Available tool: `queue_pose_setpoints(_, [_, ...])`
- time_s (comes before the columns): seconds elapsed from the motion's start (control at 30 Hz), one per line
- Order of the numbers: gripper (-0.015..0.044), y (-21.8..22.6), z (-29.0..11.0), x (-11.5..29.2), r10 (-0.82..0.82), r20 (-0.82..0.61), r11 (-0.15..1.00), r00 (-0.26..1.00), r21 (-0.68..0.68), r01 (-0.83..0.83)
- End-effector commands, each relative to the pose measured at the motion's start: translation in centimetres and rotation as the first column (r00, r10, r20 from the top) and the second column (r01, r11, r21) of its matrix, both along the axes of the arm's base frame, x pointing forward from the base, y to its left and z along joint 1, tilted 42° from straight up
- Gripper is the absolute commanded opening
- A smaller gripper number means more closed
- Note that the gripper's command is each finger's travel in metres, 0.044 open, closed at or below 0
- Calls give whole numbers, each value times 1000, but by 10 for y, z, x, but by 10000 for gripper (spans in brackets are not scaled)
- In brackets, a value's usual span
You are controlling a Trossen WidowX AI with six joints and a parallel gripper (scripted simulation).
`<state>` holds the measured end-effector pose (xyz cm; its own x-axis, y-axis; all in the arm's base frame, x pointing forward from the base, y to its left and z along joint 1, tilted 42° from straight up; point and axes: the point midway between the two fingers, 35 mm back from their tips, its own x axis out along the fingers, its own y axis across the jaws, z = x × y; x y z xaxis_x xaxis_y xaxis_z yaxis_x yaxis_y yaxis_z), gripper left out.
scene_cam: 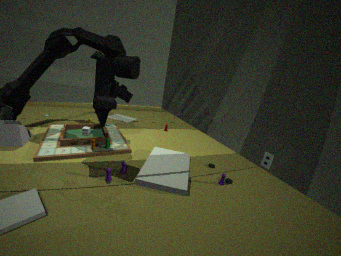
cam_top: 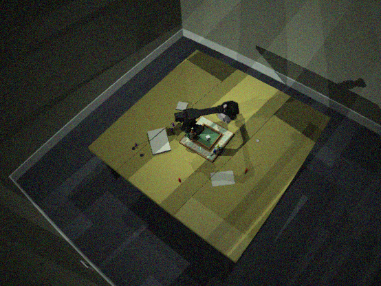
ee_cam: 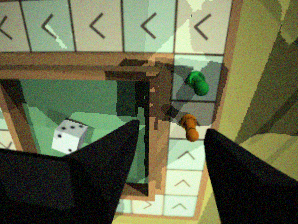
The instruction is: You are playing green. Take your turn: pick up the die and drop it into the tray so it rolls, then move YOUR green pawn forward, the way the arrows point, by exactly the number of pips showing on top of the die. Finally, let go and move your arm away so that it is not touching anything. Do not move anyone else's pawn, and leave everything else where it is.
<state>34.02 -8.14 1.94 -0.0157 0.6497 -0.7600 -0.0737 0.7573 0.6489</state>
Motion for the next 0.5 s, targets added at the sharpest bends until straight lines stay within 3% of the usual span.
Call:
queue_pose_setpoints(0.0, [200, -10, -21, 17, 206, 204, 978, 957, -2, -210])
queue_pose_setpoints(0.47, [200, -2, -32, 16, 206, 204, 978, 957, -2, -210])
